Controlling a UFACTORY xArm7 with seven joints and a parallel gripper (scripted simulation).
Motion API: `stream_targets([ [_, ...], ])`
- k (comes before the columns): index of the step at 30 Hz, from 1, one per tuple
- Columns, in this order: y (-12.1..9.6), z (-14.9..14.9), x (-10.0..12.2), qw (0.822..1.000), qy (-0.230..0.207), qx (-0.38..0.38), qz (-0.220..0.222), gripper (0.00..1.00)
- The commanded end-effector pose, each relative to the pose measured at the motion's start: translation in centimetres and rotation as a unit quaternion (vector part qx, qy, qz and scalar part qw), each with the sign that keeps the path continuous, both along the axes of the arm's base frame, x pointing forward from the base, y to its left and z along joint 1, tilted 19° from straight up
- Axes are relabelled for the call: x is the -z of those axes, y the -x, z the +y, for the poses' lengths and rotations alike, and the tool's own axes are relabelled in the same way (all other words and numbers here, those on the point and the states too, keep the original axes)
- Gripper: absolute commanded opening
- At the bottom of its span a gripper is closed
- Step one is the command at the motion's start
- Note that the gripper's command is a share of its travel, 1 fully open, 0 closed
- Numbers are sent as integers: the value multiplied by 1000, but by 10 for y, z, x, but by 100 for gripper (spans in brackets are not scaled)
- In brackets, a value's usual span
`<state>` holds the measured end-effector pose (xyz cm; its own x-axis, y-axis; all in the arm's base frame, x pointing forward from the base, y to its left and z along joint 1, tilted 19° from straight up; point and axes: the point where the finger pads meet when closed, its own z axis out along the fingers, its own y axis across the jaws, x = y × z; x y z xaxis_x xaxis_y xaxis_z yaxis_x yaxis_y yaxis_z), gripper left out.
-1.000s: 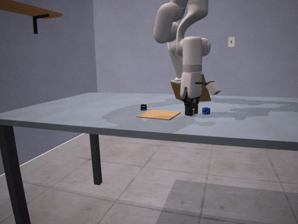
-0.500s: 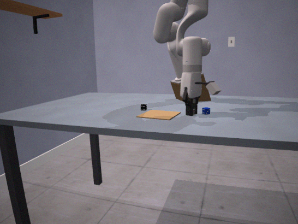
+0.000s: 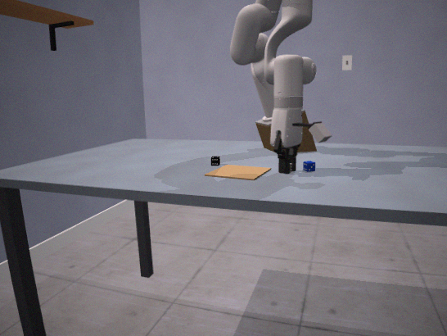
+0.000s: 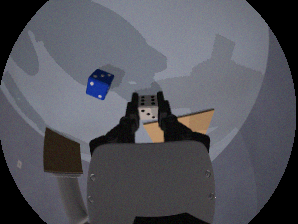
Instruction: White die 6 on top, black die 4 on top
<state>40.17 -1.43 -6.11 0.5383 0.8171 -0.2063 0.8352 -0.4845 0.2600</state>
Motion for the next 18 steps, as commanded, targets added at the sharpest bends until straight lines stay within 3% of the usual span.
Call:
stream_targets([
  [1, -1, 1, -1, 1000, -1, 0, -1, 21],
  [18, 0, 3, -6, 1000, -1, 0, -1, 21],
])
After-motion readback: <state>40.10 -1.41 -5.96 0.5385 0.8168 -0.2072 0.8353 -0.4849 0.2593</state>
